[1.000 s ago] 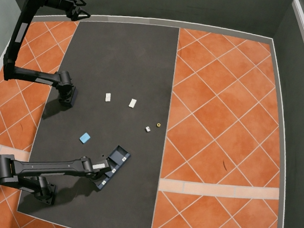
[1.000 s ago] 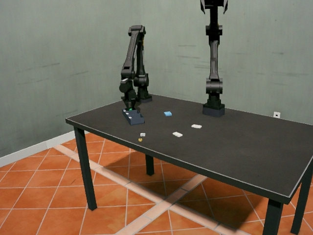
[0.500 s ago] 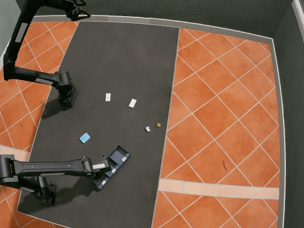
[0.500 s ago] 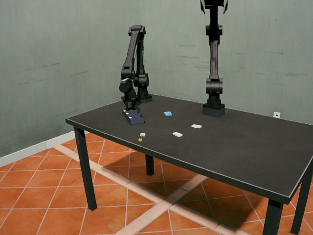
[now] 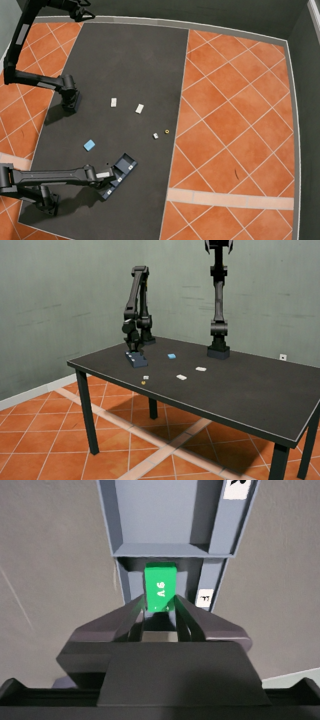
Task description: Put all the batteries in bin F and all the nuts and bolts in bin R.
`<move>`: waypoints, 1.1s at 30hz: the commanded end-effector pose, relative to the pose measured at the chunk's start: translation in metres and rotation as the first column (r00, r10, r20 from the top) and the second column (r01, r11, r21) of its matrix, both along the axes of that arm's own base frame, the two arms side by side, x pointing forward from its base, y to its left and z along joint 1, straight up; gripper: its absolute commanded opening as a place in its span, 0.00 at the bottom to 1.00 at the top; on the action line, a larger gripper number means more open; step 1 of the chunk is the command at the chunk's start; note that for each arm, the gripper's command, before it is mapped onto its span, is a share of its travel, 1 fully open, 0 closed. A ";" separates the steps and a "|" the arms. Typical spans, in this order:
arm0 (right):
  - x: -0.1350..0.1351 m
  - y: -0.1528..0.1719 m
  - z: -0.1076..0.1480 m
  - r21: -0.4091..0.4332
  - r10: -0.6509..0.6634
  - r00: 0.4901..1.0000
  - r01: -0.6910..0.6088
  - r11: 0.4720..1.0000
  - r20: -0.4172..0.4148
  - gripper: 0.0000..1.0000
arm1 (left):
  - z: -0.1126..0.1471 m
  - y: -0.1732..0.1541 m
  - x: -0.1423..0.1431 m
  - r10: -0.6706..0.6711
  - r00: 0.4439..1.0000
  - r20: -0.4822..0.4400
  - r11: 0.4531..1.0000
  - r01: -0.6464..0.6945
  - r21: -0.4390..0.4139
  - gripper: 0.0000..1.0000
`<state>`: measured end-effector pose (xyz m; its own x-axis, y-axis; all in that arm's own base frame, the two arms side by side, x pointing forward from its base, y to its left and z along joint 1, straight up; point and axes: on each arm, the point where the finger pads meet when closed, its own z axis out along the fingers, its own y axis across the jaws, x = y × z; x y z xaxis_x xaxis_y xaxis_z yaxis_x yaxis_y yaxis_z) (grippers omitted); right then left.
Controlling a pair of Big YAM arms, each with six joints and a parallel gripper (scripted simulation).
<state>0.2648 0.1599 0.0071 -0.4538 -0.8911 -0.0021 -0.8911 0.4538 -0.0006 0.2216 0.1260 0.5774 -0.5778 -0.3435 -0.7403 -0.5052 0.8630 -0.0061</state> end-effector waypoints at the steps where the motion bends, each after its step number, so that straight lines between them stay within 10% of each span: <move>1: 0.022 0.010 0.023 0.027 -0.017 0.999 0.016 1.000 0.046 0.32 | 0.026 -0.005 -0.011 -0.007 0.999 0.043 0.999 0.005 0.032 1.00; 33: 0.013 0.007 0.047 0.014 -0.004 1.000 0.003 1.000 0.024 0.32 | 0.026 -0.005 -0.011 -0.007 0.999 0.043 0.999 0.005 0.032 1.00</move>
<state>0.2656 0.1603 0.0455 -0.4539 -0.8910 -0.0021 -0.8910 0.4539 -0.0006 0.2216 0.1260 0.5774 -0.5778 -0.3435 -0.7403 -0.5052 0.8630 -0.0061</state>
